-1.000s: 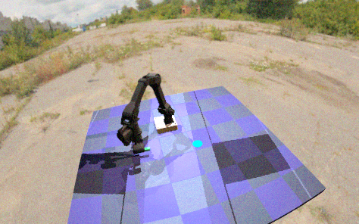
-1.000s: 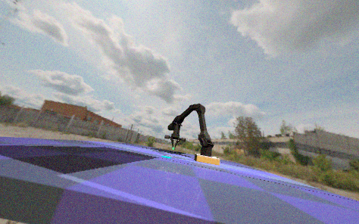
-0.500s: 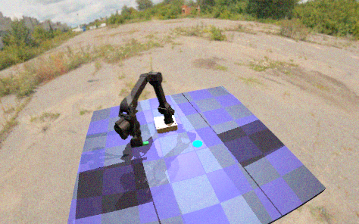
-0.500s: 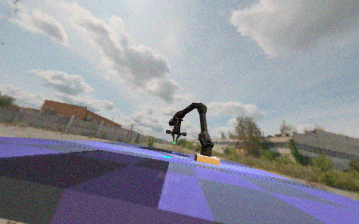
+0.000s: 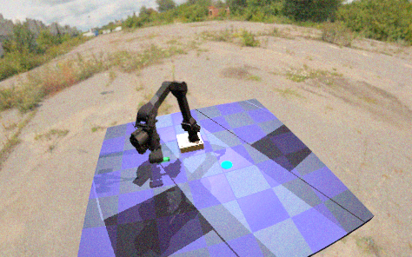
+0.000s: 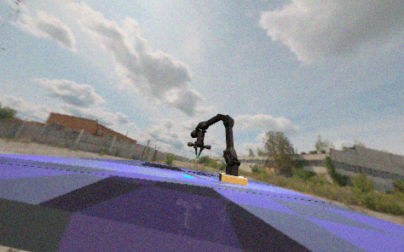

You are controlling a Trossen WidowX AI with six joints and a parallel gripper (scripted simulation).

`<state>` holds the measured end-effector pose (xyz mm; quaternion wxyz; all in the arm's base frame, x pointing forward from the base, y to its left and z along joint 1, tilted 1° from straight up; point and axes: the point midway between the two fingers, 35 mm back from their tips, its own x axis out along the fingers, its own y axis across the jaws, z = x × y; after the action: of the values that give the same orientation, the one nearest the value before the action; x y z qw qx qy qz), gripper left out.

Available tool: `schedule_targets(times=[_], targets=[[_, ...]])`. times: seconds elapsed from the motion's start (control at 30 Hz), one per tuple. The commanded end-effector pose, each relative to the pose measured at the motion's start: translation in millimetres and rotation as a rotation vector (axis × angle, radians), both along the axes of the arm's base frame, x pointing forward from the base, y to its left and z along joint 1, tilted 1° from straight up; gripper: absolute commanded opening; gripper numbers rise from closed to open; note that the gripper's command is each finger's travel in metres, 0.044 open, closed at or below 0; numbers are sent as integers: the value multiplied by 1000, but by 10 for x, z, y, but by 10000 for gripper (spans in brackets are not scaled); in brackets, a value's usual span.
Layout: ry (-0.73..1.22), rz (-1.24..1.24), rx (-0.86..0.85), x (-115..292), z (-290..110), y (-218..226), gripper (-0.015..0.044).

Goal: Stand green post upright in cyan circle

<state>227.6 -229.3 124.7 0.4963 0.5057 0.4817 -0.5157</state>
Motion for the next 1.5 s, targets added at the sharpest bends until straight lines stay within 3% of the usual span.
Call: schedule_targets(times=[0.0,1.47], targets=[[-7,53,-2,55,35,70,22],[-5,1010,-30,654,100,1316,22]])
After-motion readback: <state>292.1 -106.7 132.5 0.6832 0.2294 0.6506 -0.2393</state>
